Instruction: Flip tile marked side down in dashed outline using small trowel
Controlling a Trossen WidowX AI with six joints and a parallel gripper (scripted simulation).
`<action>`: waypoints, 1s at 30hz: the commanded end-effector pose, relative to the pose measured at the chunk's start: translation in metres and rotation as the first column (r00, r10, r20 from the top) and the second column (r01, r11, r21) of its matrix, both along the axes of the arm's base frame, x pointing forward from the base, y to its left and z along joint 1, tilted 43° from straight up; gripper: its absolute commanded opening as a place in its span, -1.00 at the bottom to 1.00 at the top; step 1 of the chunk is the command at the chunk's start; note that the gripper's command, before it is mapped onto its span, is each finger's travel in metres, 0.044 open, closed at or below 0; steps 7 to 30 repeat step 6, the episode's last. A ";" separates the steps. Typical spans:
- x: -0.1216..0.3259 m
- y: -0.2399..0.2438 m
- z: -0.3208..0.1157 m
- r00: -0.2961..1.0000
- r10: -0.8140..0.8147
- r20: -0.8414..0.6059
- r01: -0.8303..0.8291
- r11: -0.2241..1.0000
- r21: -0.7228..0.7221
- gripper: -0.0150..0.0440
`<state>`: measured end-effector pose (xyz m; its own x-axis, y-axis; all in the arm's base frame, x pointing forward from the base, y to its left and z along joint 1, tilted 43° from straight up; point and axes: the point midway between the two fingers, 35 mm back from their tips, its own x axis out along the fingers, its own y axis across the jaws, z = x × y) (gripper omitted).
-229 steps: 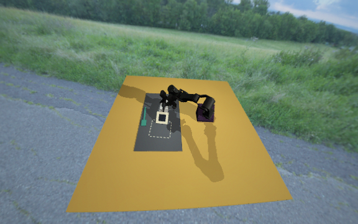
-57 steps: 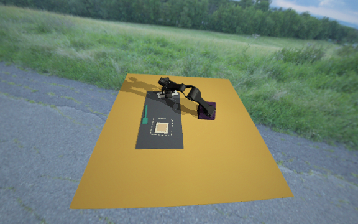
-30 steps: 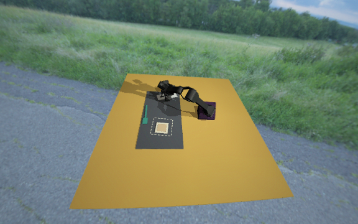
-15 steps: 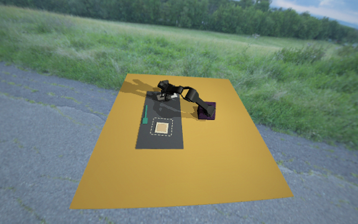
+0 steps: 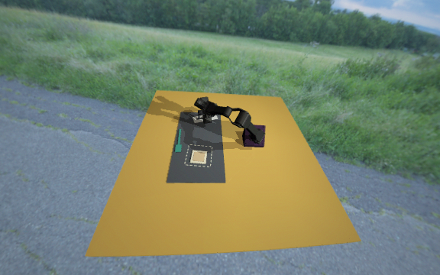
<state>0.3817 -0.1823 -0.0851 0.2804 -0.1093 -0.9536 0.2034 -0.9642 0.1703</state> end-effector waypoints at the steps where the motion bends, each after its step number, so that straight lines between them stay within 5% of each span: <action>1: -0.007 0.003 0.003 1.000 0.003 -0.013 -0.003 1.000 0.006 0.53; 6: -0.033 -0.028 0.057 1.000 0.001 -0.007 -0.001 1.000 0.001 0.53; 30: -0.033 -0.028 0.057 1.000 0.001 -0.007 -0.001 1.000 0.001 0.53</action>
